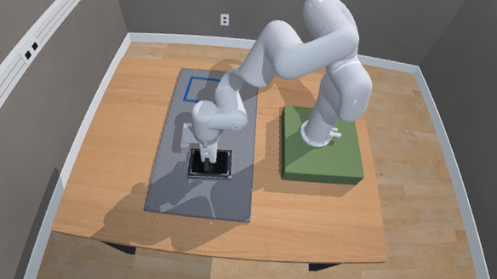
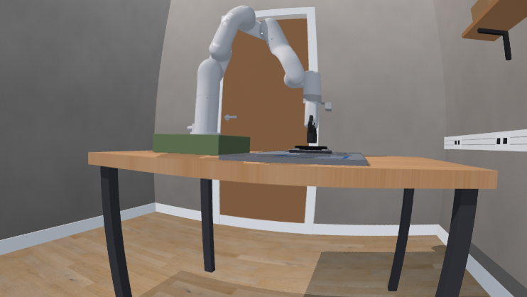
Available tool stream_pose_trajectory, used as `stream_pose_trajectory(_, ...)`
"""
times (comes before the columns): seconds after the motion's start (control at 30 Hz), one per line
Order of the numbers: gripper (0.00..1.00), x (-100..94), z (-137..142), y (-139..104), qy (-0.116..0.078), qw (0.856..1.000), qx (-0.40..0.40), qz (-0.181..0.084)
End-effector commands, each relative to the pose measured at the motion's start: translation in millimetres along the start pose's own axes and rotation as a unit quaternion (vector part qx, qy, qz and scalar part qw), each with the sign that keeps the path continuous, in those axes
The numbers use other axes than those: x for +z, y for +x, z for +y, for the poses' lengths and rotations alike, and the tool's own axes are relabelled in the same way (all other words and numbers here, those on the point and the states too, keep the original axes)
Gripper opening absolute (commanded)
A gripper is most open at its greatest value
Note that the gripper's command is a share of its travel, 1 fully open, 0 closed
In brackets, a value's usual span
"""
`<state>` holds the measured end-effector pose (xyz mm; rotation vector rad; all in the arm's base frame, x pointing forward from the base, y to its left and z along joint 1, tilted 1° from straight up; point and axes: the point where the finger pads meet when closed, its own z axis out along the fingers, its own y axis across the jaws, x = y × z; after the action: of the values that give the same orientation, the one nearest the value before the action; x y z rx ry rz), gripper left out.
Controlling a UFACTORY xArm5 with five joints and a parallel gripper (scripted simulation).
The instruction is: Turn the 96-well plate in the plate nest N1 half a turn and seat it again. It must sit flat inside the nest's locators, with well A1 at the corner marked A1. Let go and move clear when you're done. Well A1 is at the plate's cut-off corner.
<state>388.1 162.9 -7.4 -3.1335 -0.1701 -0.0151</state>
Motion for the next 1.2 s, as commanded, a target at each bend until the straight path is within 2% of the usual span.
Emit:
stream_pose_trajectory(0.0,1.00,-8.8,0,1,-0.002,1.000,0.000,0.002)
stream_pose_trajectory(0.87,1.00,-72.9,-1,1,-0.002,1.000,0.000,0.002)
stream_pose_trajectory(1.17,1.00,-74.6,-1,1,-0.002,1.000,0.000,0.002)
